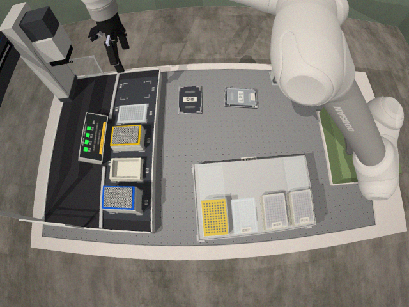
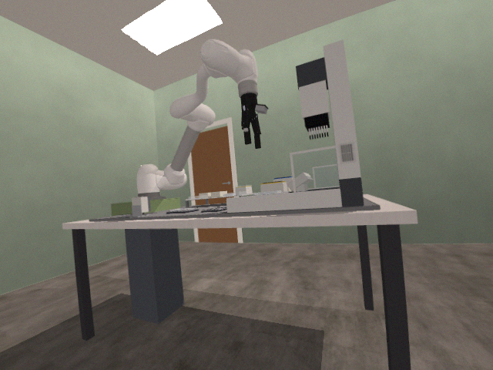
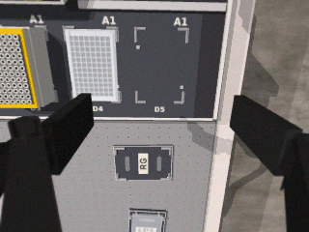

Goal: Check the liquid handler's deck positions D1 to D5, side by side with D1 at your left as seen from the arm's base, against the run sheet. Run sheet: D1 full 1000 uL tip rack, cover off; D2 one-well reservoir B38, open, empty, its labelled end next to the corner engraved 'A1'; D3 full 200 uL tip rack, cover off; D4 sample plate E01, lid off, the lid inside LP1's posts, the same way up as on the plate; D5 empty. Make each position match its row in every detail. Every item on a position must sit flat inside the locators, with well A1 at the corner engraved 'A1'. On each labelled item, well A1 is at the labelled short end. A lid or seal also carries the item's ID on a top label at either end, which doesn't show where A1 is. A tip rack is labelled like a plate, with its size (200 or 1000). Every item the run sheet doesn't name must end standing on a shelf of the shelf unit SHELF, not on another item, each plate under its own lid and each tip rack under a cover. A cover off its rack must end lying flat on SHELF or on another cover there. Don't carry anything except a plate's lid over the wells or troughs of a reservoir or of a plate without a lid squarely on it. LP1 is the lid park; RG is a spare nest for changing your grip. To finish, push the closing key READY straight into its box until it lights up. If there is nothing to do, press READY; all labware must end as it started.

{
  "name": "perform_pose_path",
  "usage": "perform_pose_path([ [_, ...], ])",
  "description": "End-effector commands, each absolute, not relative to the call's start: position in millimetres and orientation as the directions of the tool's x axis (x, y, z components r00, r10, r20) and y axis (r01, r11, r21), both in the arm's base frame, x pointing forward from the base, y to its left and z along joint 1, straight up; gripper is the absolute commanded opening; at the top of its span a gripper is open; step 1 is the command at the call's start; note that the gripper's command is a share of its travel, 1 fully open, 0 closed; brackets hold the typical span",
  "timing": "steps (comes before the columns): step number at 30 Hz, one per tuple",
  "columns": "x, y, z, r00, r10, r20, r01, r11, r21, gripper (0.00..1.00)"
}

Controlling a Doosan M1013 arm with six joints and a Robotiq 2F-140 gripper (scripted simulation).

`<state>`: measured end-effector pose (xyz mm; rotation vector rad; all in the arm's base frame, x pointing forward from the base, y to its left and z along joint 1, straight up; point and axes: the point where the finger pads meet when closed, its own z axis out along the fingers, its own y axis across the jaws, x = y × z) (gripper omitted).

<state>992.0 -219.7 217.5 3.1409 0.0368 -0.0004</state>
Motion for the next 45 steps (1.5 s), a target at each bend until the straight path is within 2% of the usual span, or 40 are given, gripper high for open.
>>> perform_pose_path([
  [1, 994, -222, 220, 1.000, 0.024, 0.001, 0.024, -1.000, 0.001, 0.79],
  [4, 998, -228, 220, 1.000, 0.024, 0.001, 0.024, -1.000, 0.001, 0.79],
  [33, 998, -228, 130, 1.000, 0.024, 0.001, 0.024, -1.000, 0.001, 0.79],
  [45, 998, -228, 124, 1.000, 0.024, 0.001, 0.024, -1.000, 0.001, 0.79],
])
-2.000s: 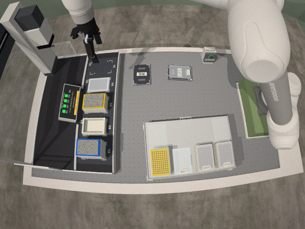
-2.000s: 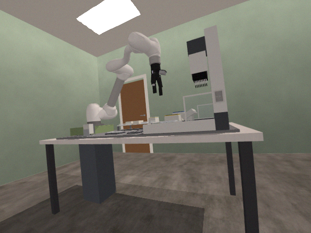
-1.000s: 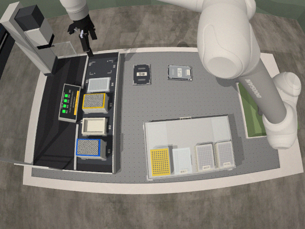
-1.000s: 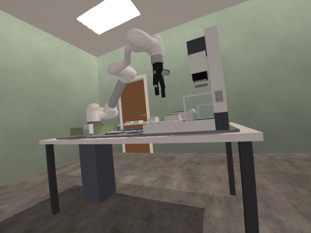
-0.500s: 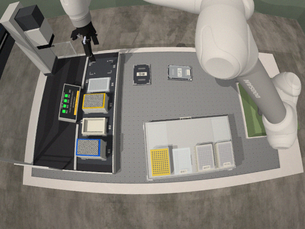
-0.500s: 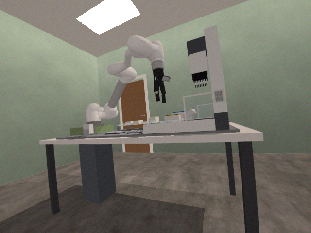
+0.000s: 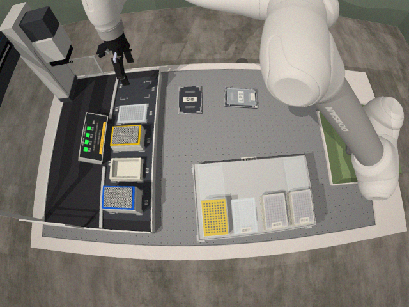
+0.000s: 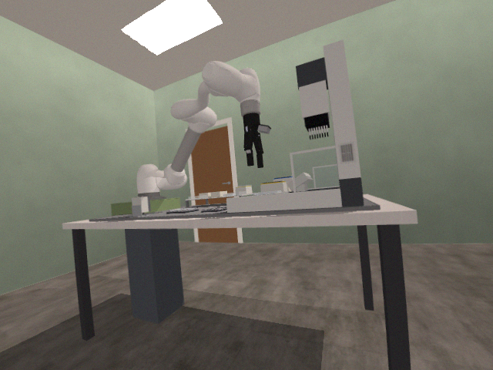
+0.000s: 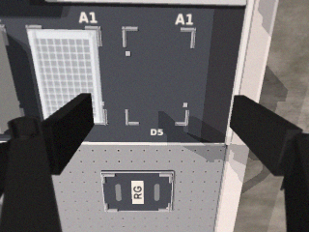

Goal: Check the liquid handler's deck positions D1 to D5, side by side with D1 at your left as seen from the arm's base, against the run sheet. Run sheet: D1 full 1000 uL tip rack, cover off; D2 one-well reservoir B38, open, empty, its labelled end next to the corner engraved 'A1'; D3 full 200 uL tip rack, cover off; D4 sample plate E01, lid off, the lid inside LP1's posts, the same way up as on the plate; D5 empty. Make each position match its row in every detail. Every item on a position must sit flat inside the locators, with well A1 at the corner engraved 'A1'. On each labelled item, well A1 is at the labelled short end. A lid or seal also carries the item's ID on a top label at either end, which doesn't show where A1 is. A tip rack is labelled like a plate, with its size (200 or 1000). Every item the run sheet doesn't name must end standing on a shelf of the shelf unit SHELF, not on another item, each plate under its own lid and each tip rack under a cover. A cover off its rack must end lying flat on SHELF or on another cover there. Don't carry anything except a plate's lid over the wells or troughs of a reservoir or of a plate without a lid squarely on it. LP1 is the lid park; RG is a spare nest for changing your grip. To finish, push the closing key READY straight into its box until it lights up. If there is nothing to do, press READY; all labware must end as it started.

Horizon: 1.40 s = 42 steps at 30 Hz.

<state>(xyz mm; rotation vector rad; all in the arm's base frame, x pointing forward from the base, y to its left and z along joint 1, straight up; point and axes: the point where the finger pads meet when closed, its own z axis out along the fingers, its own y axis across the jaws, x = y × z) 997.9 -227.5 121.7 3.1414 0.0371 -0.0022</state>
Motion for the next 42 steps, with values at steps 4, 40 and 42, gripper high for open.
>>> perform_pose_path([
  [4, 998, -228, 124, 1.000, 0.024, 0.001, 0.024, -1.000, 0.001, 0.79],
  [40, 996, -153, 124, 1.000, 0.024, 0.001, 0.024, -1.000, 0.001, 0.79],
  [42, 996, -148, 124, 1.000, 0.024, 0.001, 0.024, -1.000, 0.001, 0.79],
])
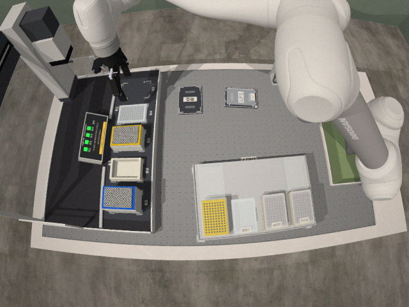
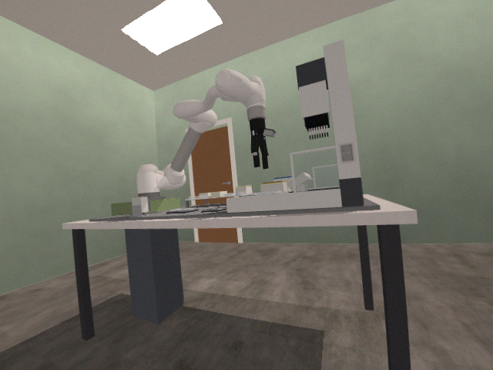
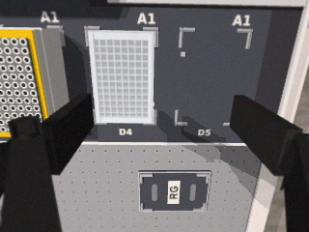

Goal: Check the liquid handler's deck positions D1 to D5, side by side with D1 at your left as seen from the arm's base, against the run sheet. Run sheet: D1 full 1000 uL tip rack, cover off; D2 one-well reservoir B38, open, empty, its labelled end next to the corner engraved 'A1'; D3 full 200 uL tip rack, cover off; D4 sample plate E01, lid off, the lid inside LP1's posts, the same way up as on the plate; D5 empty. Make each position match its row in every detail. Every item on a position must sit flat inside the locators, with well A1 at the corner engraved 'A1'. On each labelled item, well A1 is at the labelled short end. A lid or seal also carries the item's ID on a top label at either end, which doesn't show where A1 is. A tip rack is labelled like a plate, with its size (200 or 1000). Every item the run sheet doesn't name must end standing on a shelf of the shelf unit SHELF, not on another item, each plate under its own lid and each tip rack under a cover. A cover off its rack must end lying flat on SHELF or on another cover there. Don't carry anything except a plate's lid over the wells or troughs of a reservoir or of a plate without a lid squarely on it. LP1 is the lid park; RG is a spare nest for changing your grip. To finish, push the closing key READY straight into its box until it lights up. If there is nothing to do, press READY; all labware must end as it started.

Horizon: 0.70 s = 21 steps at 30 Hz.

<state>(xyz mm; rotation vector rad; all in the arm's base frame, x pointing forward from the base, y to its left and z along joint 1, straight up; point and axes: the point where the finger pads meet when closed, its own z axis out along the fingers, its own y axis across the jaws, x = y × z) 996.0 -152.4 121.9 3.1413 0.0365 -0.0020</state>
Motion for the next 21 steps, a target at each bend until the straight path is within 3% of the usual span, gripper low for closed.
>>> perform_pose_path([
  [1, 996, -143, 124, 1.000, 0.024, 0.001, 0.024, -1.000, 0.001, 0.79],
  [9, 995, -104, 124, 1.000, 0.024, 0.001, 0.024, -1.000, 0.001, 0.79],
  [21, 995, -104, 124, 1.000, 0.024, 0.001, 0.024, -1.000, 0.001, 0.79],
])
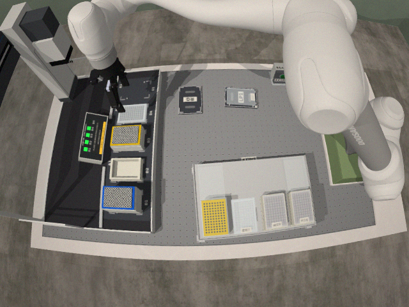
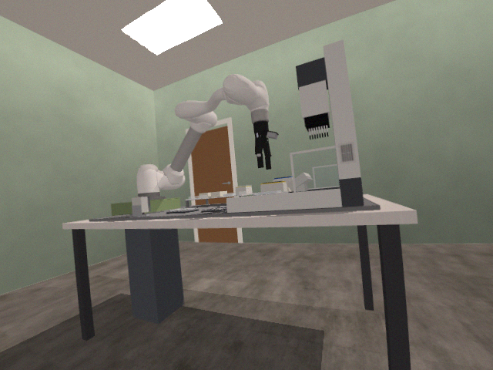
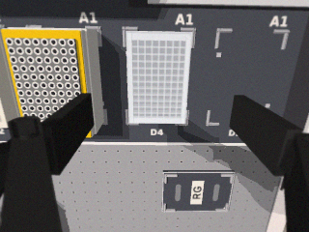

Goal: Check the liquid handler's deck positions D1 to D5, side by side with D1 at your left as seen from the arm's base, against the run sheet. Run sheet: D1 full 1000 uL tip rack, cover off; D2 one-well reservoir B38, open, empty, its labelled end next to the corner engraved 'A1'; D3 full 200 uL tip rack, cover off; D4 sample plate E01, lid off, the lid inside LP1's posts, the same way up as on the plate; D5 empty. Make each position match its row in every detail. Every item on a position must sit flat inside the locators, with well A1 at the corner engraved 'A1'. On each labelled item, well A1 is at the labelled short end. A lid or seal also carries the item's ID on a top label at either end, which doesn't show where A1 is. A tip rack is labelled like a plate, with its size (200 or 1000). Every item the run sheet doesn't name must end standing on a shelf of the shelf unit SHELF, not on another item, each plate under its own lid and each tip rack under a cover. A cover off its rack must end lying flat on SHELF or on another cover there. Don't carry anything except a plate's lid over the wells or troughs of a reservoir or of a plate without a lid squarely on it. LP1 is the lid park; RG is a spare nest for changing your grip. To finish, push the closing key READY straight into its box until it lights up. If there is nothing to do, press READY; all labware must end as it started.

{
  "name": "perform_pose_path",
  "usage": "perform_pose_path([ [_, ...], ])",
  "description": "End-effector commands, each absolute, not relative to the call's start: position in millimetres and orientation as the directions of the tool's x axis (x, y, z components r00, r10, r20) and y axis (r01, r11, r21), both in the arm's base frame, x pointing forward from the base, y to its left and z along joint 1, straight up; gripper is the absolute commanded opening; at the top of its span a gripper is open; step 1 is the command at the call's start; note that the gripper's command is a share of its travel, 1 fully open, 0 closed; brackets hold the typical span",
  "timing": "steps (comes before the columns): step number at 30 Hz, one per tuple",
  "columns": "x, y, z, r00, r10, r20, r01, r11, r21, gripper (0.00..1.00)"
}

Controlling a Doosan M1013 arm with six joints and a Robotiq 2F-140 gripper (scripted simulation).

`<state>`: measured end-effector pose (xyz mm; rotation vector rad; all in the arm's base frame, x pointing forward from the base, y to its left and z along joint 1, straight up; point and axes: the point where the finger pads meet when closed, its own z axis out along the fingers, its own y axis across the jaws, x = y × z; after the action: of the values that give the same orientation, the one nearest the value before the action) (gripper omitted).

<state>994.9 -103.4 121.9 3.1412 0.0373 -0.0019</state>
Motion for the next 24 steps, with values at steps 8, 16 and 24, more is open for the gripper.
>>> perform_pose_path([
  [8, 995.3, -103.6, 123.7, 1.000, 0.024, 0.001, 0.024, -1.000, 0.001, 0.79],
  [16, 995.3, -103.6, 123.7, 1.000, 0.024, 0.001, 0.024, -1.000, 0.001, 0.79],
  [24, 995.1, -93.7, 123.7, 1.000, 0.024, 0.001, 0.024, -1.000, 0.001, 0.79],
])
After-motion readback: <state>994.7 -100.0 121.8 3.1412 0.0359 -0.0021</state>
